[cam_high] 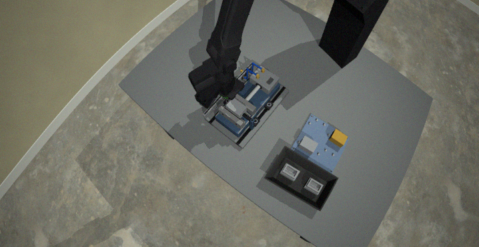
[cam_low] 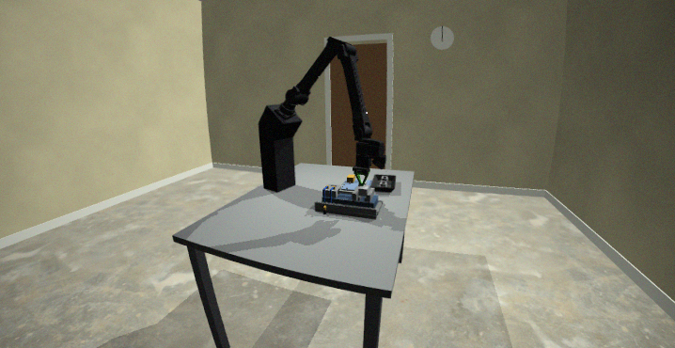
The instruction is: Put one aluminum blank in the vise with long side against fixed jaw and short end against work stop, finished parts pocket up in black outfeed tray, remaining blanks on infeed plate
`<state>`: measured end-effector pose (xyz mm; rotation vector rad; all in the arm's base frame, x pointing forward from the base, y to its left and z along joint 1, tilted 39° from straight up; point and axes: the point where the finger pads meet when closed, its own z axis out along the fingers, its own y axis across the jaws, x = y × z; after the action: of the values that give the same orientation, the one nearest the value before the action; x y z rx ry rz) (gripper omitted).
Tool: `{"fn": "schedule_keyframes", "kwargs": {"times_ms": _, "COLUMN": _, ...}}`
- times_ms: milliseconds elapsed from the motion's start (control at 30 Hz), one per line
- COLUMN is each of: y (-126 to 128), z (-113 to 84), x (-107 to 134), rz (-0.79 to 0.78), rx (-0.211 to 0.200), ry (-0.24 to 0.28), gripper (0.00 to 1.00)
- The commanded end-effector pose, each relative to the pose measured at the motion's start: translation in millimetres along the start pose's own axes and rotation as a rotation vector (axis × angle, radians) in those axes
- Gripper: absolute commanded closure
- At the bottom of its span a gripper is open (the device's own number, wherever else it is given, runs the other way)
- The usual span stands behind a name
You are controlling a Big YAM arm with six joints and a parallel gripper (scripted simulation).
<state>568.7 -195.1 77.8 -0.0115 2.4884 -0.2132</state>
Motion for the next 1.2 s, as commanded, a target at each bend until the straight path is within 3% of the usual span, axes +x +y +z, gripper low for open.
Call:
{"fn": "schedule_keyframes", "kwargs": {"times_ms": 0, "y": -13, "z": 4.9, "x": -8, "rz": 0.015, "rx": 0.017, "ry": -0.017, "gripper": 1.00}}
{"fn": "schedule_keyframes", "kwargs": {"times_ms": 500, "y": -9, "z": 19.1, "x": -3, "rz": 0.016, "rx": 0.011, "ry": -0.006, "gripper": 1.00}}
{"fn": "schedule_keyframes", "kwargs": {"times_ms": 1167, "y": -11, "z": 4.4, "x": -16, "rz": 0.012, "rx": 0.021, "ry": -0.038, "gripper": 1.00}}
